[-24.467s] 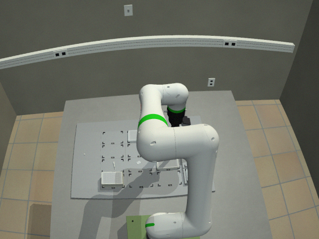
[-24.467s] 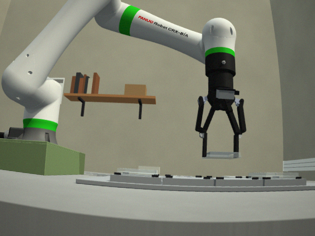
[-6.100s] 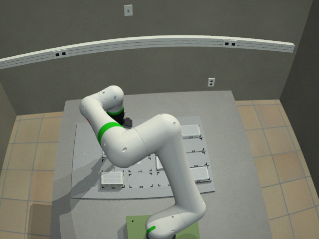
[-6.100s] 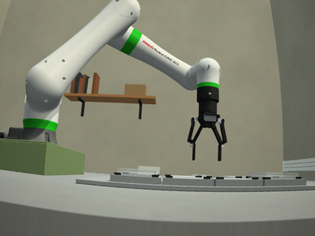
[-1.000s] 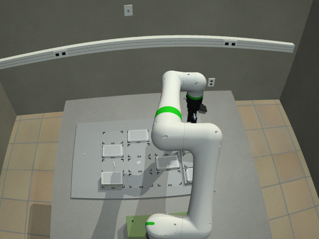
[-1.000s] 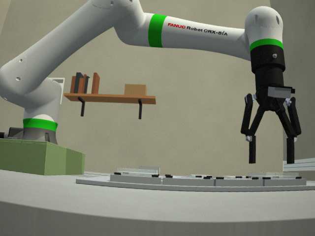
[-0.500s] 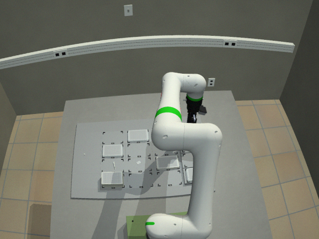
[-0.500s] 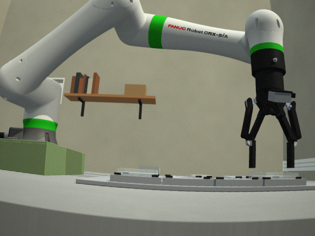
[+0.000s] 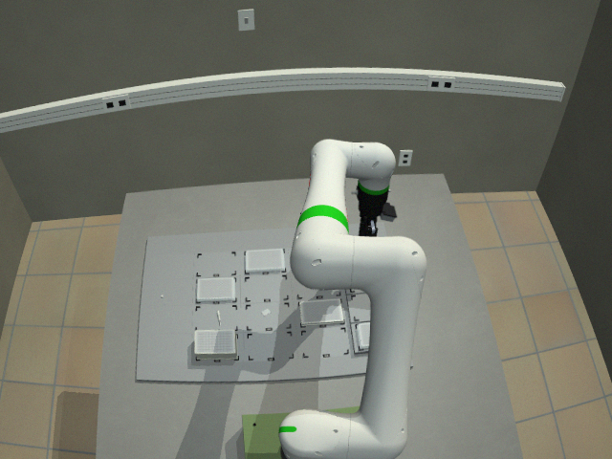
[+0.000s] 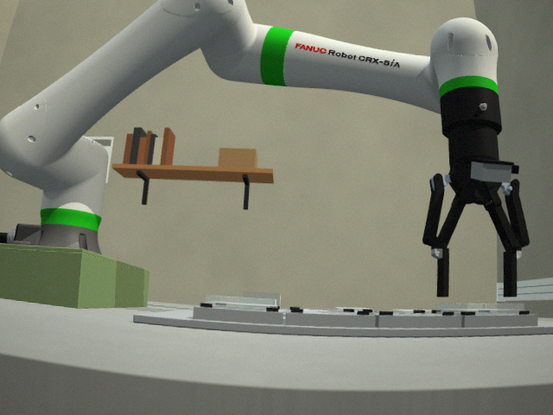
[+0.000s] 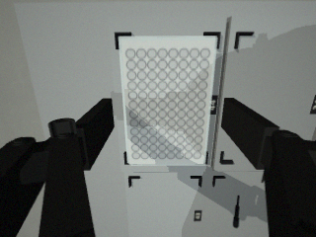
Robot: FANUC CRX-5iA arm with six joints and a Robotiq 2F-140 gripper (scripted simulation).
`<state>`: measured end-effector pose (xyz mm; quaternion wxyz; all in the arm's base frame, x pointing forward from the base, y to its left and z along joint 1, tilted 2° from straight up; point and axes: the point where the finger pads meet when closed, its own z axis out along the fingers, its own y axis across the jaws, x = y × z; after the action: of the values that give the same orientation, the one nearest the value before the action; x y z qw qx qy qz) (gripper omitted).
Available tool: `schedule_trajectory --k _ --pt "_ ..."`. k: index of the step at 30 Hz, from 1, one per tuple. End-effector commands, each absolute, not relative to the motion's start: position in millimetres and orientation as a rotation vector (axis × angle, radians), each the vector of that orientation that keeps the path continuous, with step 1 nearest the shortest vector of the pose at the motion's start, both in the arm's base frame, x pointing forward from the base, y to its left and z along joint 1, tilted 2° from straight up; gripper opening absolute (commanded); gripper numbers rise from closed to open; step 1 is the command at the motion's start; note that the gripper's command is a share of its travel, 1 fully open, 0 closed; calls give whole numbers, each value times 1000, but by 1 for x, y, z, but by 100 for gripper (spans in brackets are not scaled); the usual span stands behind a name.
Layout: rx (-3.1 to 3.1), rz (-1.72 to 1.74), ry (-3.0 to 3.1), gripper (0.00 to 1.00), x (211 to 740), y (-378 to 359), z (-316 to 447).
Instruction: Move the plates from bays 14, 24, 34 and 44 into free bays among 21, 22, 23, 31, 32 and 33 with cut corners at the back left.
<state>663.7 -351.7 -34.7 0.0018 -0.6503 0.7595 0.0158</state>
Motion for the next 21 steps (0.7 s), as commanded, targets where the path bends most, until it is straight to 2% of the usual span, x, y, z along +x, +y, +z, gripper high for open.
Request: schedule_trajectory --k 1,21 --pt "-2040 45 2383 70 664 -352 -37" --pt "-2040 45 2383 70 664 -352 -51"
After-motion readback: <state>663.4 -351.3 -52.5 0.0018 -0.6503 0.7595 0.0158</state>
